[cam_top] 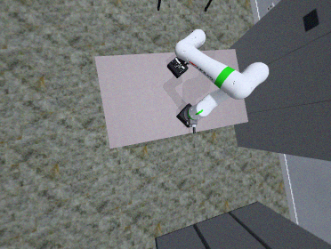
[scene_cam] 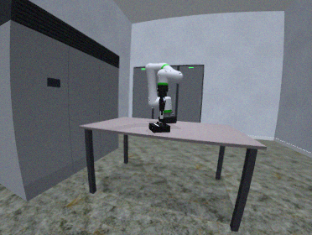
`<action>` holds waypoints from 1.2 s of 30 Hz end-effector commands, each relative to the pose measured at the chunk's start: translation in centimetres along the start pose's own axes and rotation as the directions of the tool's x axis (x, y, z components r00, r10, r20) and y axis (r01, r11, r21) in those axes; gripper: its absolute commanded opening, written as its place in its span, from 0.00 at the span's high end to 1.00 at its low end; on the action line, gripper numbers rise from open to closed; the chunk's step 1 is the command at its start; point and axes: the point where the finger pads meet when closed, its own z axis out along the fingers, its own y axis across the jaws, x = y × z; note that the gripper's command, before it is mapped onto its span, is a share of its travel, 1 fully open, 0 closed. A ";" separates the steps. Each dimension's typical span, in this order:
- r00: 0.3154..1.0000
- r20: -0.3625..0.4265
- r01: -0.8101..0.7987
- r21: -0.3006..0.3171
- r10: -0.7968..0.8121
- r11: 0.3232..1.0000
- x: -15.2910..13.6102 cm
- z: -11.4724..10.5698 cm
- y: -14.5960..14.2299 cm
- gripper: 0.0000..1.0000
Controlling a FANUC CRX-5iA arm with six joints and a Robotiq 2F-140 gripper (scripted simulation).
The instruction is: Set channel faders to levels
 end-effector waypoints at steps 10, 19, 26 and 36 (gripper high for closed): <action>1.000 0.000 0.000 0.000 0.000 1.000 0.0 -1.1 0.0 0.00; 1.000 0.000 0.000 0.000 0.000 1.000 0.0 -3.7 0.0 0.00; 1.000 0.000 0.000 0.000 0.000 1.000 0.0 -6.0 0.0 0.00; 1.000 0.000 0.000 0.000 0.000 1.000 0.0 -6.5 0.0 0.00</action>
